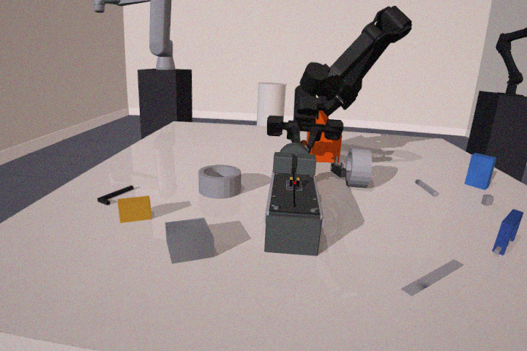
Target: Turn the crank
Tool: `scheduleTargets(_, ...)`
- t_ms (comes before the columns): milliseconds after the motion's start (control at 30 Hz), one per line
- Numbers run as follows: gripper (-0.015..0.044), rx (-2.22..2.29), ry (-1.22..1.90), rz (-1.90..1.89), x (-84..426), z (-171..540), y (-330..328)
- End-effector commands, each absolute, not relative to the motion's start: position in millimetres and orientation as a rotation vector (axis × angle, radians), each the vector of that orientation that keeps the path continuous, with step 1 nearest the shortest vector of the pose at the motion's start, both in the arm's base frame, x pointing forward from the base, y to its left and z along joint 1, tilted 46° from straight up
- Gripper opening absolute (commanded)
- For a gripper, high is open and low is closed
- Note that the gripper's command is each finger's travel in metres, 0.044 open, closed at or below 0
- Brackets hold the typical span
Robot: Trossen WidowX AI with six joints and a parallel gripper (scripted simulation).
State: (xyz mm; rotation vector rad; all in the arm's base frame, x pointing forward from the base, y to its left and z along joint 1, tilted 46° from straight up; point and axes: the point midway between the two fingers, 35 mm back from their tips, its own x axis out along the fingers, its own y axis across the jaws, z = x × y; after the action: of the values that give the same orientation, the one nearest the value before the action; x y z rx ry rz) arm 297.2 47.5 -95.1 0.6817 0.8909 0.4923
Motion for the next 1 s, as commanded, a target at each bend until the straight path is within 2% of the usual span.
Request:
scheduleTargets(0, 0.0, 0.684, 0.88, 0.479, 299, -94, 38)
scheduleTargets(967, 0.0, 0.683, 0.88, 0.479, 302, -101, 25)
